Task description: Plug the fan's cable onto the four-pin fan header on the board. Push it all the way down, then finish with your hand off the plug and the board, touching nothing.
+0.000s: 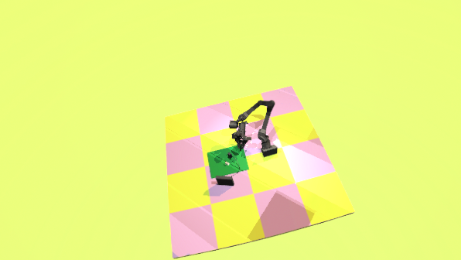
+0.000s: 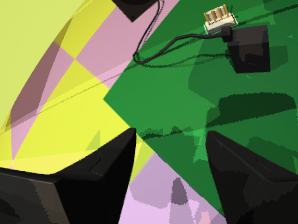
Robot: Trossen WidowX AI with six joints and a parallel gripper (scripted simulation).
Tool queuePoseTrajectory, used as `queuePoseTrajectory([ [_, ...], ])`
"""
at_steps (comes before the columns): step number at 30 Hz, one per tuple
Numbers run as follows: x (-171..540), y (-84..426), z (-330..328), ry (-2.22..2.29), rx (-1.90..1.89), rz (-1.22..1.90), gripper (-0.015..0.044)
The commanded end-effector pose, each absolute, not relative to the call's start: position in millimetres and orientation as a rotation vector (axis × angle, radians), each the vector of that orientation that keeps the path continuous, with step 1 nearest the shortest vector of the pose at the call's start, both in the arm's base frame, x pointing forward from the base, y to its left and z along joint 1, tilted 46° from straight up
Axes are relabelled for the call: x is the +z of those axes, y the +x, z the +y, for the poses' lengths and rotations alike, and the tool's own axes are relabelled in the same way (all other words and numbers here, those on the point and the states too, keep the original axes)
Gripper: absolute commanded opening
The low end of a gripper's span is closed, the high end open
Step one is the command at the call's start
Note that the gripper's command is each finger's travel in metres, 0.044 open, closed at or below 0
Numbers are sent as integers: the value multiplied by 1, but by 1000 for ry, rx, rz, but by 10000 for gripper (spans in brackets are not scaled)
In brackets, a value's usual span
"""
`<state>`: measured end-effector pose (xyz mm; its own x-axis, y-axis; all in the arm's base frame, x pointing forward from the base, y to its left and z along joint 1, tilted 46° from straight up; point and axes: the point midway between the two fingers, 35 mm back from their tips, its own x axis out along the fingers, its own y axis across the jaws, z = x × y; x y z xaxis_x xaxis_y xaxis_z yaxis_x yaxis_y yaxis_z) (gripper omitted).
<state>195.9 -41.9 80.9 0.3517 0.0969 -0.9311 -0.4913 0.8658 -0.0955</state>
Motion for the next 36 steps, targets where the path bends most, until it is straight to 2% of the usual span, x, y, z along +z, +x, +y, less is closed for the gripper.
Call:
queuePoseTrajectory([
  [1,80,195,-43,-382,361,1238,205],
  [20,81,196,-44,-465,134,1588,205],
  [36,95,212,-42,-686,-132,1705,205],
])
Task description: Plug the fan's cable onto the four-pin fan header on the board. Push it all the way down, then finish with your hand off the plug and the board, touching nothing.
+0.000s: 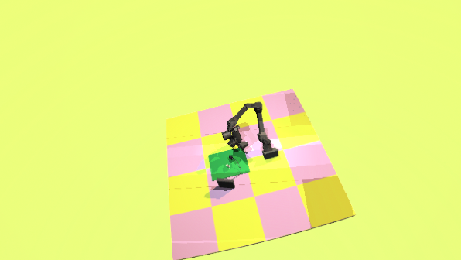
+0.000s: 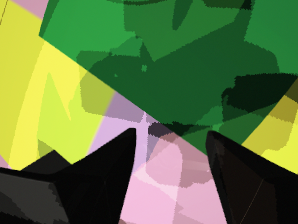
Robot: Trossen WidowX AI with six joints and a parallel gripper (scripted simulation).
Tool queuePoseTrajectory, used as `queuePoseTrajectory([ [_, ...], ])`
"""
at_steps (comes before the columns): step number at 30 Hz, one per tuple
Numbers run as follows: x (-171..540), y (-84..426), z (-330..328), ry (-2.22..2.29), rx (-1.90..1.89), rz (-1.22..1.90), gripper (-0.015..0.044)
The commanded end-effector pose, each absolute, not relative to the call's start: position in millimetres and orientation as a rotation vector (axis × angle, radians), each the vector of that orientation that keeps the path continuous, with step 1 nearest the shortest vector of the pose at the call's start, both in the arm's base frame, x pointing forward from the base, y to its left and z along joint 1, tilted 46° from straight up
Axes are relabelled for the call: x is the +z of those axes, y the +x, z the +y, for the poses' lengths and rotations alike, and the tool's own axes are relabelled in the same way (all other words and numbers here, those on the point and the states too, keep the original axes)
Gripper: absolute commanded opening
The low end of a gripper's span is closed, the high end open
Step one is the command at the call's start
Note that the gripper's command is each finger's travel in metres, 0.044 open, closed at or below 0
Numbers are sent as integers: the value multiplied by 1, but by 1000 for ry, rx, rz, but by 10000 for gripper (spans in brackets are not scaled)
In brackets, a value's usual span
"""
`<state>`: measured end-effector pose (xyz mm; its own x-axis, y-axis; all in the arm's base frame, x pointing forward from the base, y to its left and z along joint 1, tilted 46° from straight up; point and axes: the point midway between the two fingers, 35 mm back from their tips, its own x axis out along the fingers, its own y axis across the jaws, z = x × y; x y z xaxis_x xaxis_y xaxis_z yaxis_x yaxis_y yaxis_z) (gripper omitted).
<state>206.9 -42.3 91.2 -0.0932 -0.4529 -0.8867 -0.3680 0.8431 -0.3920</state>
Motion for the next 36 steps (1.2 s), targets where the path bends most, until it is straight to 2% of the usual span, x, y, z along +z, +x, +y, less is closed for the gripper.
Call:
queuePoseTrajectory([
  [1,96,213,-41,-703,-149,1706,205],
  [15,108,229,-32,-868,-297,1673,205],
  [19,109,231,-31,-859,-316,1662,310],
  [24,120,253,-13,-574,-606,1512,440],
  [36,144,303,46,261,-1225,938,440],
])
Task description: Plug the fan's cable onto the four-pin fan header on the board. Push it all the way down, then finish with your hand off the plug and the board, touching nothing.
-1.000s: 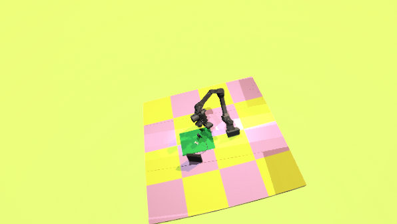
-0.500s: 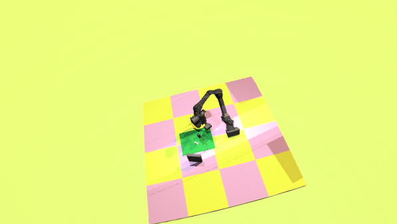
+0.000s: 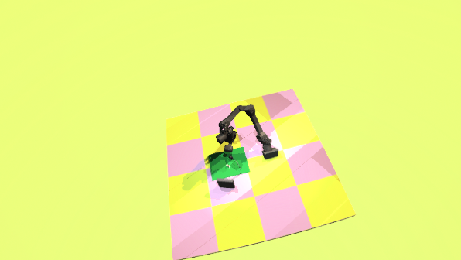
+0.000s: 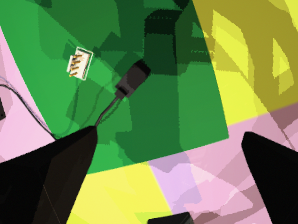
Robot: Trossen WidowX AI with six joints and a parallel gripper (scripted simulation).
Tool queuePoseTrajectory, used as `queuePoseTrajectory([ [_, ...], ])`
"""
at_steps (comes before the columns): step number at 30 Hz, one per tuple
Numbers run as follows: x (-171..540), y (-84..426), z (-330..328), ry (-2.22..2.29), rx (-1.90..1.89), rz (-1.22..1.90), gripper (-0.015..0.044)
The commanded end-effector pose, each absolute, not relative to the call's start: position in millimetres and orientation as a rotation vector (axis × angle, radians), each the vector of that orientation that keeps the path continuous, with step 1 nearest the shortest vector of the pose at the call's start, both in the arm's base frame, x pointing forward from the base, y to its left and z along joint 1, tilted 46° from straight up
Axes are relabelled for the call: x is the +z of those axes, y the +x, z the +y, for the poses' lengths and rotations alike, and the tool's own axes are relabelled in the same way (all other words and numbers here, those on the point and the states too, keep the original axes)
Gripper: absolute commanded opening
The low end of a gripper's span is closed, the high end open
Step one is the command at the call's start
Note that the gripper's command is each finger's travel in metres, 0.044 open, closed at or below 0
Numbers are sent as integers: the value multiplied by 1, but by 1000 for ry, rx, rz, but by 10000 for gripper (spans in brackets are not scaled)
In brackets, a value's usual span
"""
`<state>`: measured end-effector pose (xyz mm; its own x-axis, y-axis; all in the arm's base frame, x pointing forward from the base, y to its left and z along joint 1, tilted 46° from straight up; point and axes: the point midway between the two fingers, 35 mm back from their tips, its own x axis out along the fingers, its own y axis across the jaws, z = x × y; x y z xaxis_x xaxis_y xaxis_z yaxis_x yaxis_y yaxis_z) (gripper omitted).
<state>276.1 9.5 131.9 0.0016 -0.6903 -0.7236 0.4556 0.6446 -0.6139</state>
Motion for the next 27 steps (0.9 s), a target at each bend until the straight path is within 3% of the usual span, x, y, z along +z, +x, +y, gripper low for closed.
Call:
queuePoseTrajectory([
  [1,145,306,50,319,-1258,891,440],
  [18,144,308,52,364,-1284,855,440],
  [27,78,308,-15,290,-1336,891,440],
])
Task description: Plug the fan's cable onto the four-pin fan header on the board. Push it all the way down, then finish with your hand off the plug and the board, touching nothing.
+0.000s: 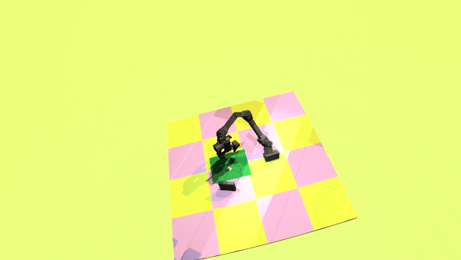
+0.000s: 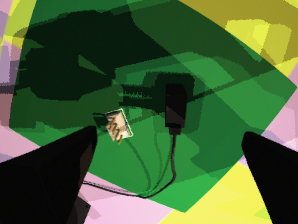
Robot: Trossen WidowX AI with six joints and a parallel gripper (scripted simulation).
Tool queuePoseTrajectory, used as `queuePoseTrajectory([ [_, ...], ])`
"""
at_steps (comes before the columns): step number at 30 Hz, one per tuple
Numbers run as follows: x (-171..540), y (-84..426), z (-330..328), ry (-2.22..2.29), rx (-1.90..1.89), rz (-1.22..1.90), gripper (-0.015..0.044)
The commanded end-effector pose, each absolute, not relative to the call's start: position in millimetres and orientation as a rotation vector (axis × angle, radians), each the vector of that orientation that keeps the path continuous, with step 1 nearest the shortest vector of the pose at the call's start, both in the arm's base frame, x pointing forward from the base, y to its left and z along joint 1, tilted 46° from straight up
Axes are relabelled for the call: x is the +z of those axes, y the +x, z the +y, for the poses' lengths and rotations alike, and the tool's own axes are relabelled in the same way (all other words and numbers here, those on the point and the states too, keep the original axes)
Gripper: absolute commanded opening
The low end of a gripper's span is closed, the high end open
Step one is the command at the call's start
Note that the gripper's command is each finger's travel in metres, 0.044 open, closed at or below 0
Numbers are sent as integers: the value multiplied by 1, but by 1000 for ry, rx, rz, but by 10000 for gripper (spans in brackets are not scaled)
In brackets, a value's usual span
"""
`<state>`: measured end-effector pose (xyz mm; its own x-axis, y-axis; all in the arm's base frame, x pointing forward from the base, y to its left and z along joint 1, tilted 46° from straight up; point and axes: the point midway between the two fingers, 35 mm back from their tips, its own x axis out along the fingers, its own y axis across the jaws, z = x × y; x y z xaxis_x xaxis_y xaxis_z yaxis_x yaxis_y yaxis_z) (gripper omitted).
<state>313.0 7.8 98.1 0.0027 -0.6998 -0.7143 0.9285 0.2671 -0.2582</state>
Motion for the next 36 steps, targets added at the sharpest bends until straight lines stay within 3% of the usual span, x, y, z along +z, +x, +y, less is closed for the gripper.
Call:
queuePoseTrajectory([
  [1,76,307,-17,288,-1337,892,440],
  [36,43,306,-51,286,-1338,890,440],
])
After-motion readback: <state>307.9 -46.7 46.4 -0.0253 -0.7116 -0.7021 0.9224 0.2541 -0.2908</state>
